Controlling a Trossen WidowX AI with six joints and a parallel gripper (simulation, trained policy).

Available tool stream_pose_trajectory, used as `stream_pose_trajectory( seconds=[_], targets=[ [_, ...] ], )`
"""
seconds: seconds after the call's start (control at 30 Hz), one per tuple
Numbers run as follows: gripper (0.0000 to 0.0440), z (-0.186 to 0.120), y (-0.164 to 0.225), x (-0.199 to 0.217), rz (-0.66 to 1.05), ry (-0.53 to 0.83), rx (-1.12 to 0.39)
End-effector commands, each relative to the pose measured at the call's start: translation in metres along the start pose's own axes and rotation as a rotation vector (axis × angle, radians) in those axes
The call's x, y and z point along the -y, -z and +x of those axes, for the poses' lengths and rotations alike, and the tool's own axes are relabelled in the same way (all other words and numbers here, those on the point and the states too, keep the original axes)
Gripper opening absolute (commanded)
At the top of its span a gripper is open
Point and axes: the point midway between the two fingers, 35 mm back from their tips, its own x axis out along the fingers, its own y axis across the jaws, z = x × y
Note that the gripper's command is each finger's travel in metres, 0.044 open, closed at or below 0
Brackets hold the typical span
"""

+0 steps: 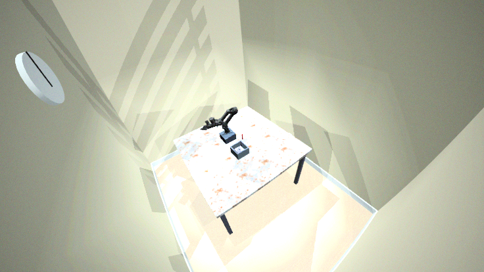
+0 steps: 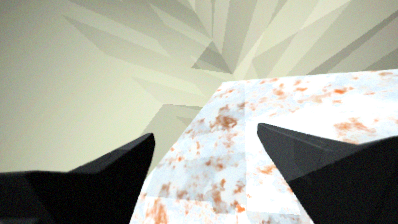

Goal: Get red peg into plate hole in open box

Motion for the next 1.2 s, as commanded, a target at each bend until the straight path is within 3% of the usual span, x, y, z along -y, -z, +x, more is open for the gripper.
stream_pose_trajectory(
  seconds=[0.0, 0.1, 0.57, 0.83, 1.17],
  targets=[
    [0.0412, 0.001, -0.001, -0.006, 0.004, -0.014, -0.002],
    [0.044, 0.003, 0.004, -0.026, 0.006, -0.058, -0.038],
    [0.0421, -0.025, 0.072, -0.134, -0.036, -0.258, -0.392],
    [0.0409, -0.073, 0.111, -0.185, -0.108, -0.357, -0.606],
    [0.0406, -0.157, 0.148, -0.226, -0.248, -0.48, -0.859]
  ],
)
